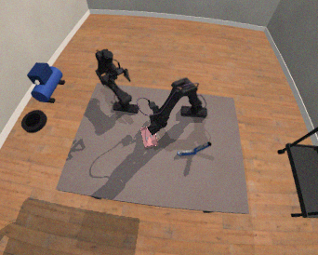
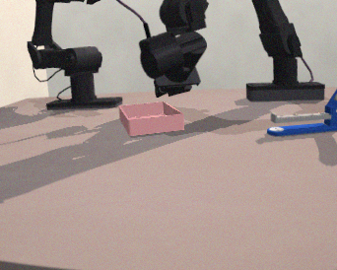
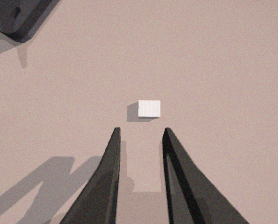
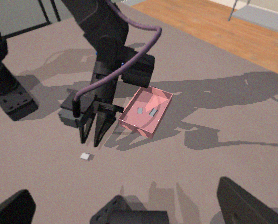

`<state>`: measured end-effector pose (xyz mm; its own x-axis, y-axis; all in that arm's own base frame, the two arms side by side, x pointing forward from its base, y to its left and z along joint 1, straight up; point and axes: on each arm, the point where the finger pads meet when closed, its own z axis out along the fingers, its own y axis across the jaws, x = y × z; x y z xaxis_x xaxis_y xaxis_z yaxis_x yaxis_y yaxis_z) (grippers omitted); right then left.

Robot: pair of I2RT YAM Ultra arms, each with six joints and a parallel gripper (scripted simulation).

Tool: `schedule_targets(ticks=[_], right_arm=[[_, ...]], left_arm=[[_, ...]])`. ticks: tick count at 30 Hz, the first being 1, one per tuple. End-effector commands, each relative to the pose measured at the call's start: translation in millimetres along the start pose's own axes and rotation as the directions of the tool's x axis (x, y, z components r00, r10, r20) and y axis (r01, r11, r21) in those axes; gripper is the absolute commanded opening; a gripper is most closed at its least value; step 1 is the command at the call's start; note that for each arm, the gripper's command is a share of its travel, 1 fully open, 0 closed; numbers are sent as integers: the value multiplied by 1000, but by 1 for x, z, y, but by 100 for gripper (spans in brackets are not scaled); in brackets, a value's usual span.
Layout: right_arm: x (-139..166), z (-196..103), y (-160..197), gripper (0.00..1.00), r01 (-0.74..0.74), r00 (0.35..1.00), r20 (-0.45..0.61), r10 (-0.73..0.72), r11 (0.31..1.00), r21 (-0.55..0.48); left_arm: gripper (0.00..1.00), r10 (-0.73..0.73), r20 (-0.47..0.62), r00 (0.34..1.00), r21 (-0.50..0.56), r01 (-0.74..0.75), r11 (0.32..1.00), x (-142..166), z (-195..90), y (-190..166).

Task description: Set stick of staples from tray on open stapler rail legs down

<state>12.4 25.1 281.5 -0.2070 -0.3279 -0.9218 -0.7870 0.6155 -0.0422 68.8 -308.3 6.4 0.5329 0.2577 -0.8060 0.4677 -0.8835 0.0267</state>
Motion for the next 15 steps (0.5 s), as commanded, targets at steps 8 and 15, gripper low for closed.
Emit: schedule_targets(ticks=[8,15], right_arm=[[-2,-4,0,100,-3,1000,9,3,1000,7],[-2,-4,0,100,-3,1000,9,3,1000,7]], left_arm=[[31,8,28,1000,11,-8,1000,-5,-12,-6],[77,-6,17,1000,-32,6,999,-6,-13,2]])
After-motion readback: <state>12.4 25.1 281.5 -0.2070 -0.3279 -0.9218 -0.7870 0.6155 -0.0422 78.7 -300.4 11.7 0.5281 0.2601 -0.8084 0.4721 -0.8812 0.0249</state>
